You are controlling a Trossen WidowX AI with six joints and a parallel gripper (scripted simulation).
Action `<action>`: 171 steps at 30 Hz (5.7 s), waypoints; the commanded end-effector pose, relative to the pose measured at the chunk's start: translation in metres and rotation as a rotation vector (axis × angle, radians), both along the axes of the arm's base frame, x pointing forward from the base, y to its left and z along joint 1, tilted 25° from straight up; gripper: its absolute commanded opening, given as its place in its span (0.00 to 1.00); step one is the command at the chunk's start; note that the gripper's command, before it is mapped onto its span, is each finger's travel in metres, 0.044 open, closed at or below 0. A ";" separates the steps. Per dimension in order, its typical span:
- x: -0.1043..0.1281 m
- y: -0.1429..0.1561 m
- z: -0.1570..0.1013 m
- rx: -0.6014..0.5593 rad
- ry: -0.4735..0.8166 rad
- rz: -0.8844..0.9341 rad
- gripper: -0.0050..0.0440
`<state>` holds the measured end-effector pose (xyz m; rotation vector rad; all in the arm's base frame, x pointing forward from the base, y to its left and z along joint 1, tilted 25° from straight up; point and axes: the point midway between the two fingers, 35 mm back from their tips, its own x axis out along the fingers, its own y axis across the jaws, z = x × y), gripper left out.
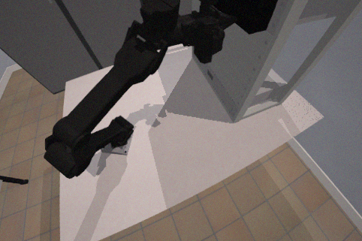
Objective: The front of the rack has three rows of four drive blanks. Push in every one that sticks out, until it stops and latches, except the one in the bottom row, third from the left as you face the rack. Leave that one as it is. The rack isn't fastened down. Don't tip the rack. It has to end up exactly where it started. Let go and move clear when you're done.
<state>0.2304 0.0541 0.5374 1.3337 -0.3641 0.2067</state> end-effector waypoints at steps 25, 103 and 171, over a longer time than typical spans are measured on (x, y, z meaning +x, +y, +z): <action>0.008 -0.003 0.014 0.012 -0.017 0.005 0.10; 0.019 -0.004 0.023 0.012 -0.017 0.005 0.10; 0.022 -0.004 0.027 0.012 -0.017 0.005 0.10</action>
